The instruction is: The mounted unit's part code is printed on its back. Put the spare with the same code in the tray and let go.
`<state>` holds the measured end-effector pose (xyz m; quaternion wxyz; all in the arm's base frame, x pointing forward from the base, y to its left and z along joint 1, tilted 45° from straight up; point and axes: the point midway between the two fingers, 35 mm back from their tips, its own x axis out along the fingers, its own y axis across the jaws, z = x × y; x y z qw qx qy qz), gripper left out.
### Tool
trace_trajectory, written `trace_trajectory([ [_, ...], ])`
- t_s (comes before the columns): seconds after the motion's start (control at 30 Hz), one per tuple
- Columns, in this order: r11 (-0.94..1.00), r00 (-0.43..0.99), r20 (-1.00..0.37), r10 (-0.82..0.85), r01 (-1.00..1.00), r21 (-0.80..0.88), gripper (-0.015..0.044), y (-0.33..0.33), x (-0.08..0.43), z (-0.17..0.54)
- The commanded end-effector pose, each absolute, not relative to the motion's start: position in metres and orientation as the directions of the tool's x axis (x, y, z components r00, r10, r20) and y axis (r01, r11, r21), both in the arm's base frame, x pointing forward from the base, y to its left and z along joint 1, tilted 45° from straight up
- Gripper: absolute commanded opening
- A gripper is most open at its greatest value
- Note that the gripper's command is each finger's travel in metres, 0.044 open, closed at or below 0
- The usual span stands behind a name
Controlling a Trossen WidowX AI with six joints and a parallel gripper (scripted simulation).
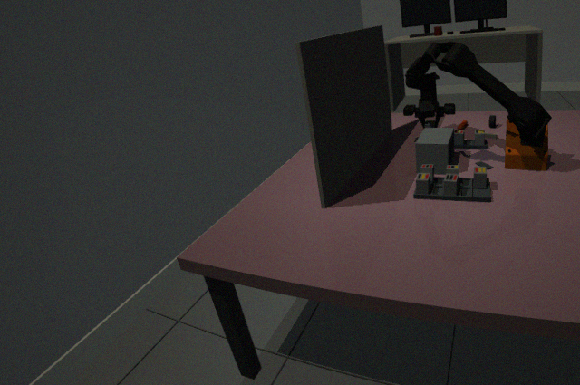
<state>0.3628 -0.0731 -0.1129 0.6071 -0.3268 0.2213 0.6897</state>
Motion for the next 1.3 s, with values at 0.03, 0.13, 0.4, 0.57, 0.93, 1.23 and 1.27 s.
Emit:
trace_trajectory([
  [0.03,-0.16,-0.05,-0.716,0.697,-0.983,-0.087,0.0,-0.069,0.361,-0.116],
  [0.13,-0.16,-0.05,-0.716,0.697,-0.983,-0.087,0.0,-0.067,0.361,-0.118],
  [0.4,-0.16,-0.05,-0.715,0.697,-0.983,-0.087,0.0,-0.062,0.359,-0.123],
  [0.57,-0.16,-0.05,-0.715,0.698,-0.983,-0.087,0.0,-0.058,0.358,-0.126],
  [0.93,-0.165,-0.05,-0.718,0.695,-0.982,-0.092,0.0105,-0.057,0.359,-0.128],
  [1.23,-0.165,-0.05,-0.718,0.695,-0.982,-0.092,0.0341,-0.057,0.359,-0.128],
  [1.27,-0.165,-0.05,-0.718,0.695,-0.982,-0.092,0.0368,-0.057,0.359,-0.128],
])
